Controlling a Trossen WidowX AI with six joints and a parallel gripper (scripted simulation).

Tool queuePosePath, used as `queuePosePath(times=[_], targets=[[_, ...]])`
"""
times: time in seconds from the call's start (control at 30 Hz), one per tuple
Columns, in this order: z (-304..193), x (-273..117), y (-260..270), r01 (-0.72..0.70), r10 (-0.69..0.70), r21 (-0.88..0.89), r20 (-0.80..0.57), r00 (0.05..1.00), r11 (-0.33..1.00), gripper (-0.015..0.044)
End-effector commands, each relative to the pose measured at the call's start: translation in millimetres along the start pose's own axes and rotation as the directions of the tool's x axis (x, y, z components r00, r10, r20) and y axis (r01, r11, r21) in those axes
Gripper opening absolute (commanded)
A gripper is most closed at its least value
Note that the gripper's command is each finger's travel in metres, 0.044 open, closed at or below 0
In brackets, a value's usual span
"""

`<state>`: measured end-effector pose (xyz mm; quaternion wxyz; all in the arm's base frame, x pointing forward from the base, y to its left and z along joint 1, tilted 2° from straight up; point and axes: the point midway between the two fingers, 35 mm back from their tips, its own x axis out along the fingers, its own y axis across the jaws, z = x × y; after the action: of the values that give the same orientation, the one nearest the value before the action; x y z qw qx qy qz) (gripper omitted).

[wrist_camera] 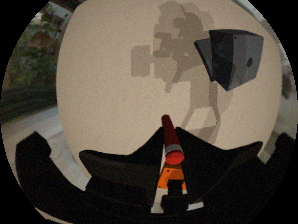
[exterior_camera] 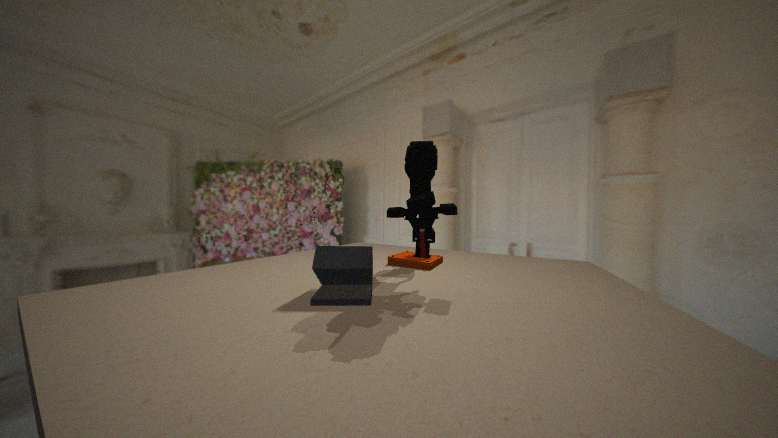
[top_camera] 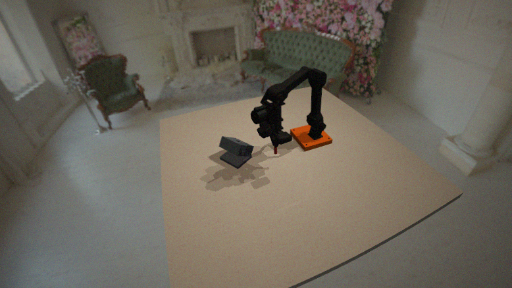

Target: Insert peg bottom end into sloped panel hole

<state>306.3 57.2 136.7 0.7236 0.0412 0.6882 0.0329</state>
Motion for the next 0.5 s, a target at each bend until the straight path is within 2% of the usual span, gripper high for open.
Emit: queuePosePath(times=[0.0,0.47], targets=[[4.5,-3.4,-4.0,-0.020,0.019,0.042,0.017,1.000,0.999,0.0000],[12.2,-7.9,-19.0,-0.063,0.057,0.147,0.048,0.997,0.987,0.0000]])
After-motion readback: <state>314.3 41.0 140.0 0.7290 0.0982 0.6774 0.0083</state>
